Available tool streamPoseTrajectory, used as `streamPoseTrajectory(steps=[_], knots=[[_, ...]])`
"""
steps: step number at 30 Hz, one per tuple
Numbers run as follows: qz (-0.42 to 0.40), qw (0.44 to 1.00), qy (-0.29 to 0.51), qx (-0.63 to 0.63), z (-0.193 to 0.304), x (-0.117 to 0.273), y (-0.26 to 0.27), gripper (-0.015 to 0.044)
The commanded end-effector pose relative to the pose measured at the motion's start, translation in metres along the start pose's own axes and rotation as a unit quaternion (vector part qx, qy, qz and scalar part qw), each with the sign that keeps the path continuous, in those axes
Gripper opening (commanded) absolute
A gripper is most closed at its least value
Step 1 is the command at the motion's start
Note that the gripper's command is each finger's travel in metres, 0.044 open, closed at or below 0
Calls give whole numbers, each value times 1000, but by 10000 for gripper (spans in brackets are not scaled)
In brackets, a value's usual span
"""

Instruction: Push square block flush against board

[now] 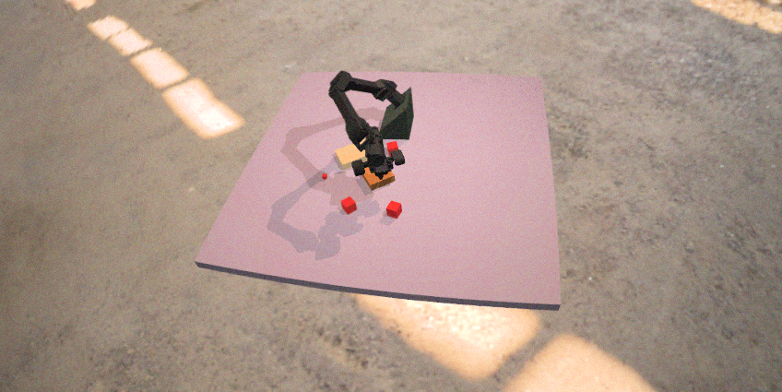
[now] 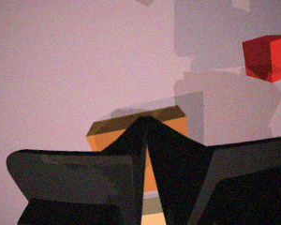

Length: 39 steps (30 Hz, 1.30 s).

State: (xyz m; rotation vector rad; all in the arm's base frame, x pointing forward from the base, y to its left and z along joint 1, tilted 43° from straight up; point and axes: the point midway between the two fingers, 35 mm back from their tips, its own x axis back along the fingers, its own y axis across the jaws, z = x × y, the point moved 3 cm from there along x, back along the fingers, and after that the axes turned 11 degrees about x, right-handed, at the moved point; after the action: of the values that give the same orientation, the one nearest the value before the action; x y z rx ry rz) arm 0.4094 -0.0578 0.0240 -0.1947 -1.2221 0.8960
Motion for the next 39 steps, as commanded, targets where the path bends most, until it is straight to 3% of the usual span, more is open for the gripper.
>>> streamPoseTrajectory(steps=[1,6,11,39], knots=[[0,998,-3,56,-7,1,9,0],[1,998,-3,67,-8,-2,10,0],[2,996,-2,94,-9,-54,11,0],[1,995,-2,95,21,-54,9,0]])
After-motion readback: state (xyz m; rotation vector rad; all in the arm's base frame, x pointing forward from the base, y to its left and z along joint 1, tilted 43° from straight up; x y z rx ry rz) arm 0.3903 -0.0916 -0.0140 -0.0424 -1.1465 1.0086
